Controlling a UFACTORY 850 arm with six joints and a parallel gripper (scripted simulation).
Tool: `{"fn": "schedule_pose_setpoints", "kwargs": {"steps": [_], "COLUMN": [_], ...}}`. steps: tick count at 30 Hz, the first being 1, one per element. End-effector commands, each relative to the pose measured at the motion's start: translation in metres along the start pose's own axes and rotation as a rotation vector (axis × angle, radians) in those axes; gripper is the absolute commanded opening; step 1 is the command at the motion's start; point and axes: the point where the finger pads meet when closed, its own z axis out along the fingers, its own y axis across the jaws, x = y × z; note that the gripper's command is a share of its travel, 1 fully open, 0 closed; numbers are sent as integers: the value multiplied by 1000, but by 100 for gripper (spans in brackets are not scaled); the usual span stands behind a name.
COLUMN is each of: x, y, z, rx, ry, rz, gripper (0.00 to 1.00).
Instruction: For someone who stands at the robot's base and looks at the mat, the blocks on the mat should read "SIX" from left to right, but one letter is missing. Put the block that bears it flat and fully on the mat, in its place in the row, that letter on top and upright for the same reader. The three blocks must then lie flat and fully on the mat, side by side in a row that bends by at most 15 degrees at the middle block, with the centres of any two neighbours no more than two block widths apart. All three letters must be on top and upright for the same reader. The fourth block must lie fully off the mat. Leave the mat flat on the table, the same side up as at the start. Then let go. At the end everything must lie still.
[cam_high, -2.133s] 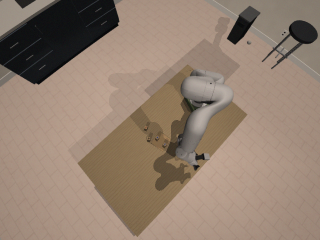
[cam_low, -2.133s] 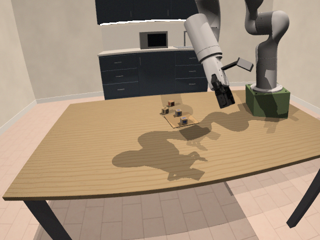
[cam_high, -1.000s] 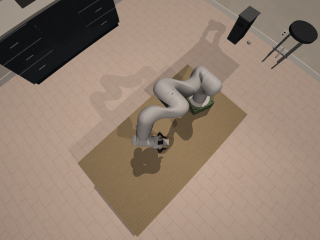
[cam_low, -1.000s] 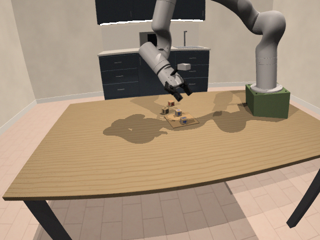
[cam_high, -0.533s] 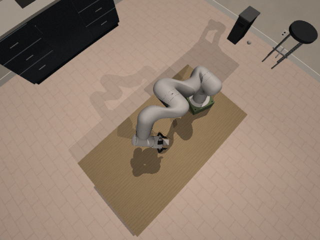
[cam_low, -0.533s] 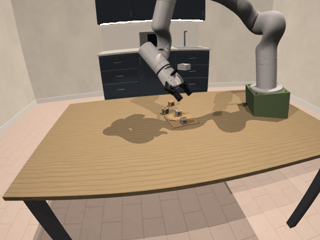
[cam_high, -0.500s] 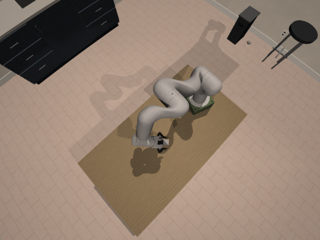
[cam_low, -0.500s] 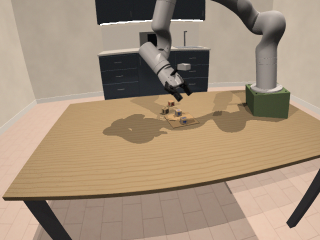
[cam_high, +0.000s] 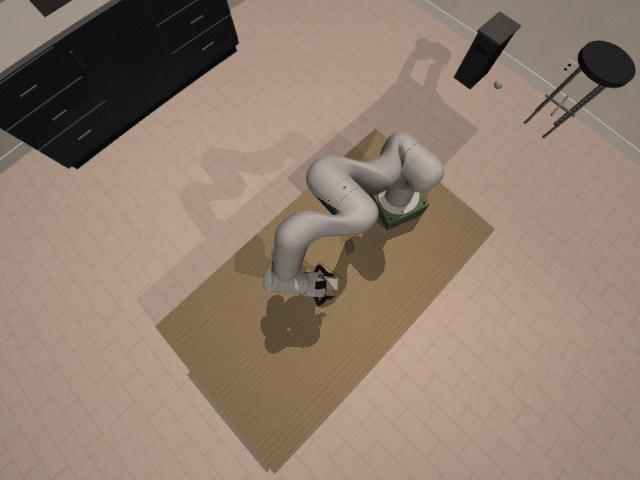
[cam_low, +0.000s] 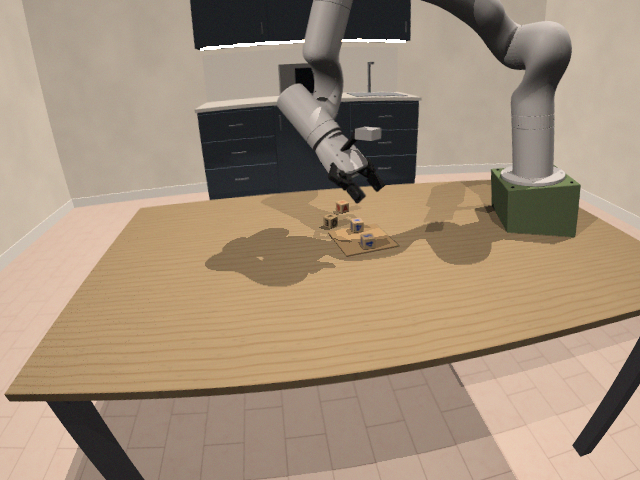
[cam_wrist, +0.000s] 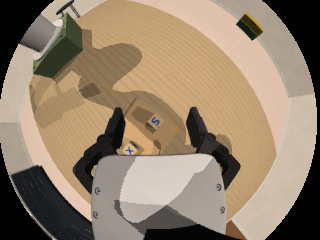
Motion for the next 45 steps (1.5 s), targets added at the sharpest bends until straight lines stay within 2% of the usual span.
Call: {"fn": "schedule_pose_setpoints", "kwargs": {"steps": [1,11,15,18,45], "x": [0,-4,-38,-48,-49], "y": [1,-4,-47,-63,-64], "z": [-1,-5,-41,-52,-53], "rx": [-1,-1,-1,-1,-1], "ry": [-1,-1,-1,-1,-1], "rz": [-1,-1,-2,-1,-1], "gripper": [100,100,100,100,100]}}
